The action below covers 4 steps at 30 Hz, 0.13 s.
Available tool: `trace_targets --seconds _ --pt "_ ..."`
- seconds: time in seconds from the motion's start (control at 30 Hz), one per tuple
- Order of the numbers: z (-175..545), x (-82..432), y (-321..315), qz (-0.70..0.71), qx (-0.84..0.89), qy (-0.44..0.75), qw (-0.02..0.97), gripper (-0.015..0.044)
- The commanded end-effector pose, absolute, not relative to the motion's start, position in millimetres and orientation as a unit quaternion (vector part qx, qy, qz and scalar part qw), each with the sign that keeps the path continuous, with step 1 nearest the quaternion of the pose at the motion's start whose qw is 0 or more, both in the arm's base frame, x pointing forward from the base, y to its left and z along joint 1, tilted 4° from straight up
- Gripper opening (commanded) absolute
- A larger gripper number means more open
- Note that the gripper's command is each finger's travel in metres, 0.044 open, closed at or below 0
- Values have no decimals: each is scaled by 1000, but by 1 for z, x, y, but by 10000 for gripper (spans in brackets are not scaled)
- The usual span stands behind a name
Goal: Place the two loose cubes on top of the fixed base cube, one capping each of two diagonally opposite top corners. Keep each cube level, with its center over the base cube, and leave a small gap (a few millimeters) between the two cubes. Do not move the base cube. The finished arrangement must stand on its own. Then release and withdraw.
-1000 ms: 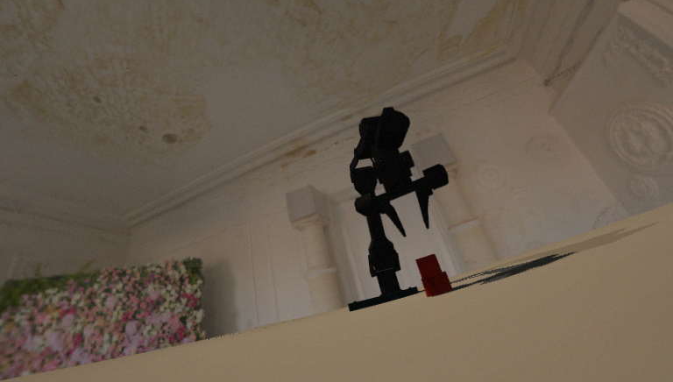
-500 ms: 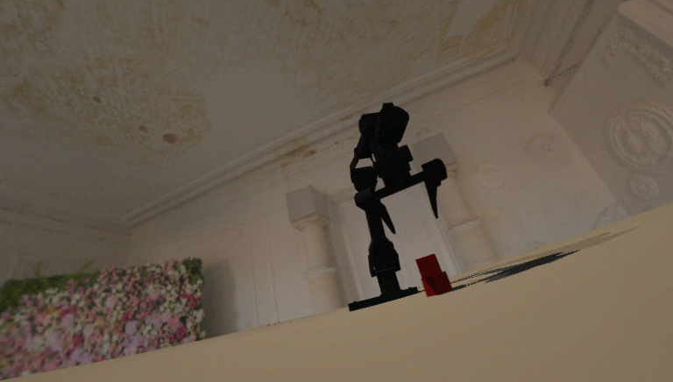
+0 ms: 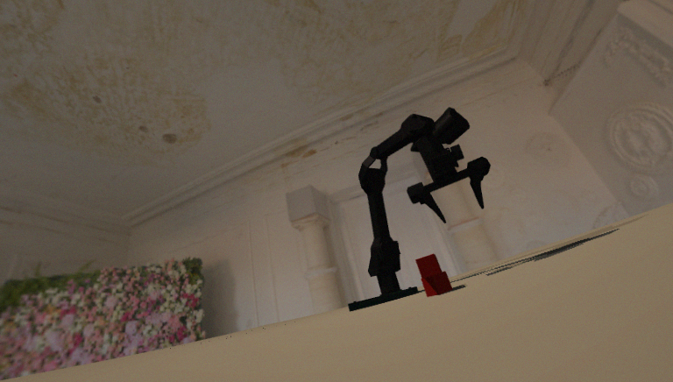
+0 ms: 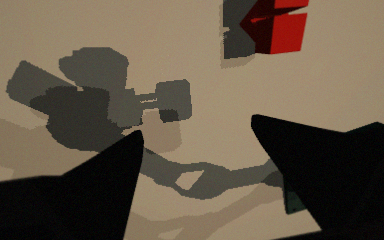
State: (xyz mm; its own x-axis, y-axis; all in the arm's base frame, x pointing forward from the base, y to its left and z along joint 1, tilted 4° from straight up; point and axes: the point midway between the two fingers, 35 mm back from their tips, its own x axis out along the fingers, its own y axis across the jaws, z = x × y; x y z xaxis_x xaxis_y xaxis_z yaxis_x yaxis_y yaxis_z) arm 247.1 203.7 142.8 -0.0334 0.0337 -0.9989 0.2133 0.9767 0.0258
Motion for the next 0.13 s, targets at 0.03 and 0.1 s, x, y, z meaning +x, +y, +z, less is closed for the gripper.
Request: trace_targets --seconds 0.03,0.1 --pt "143 246 203 -71 92 716 688 400" --pt "143 246 203 -71 92 716 688 400"
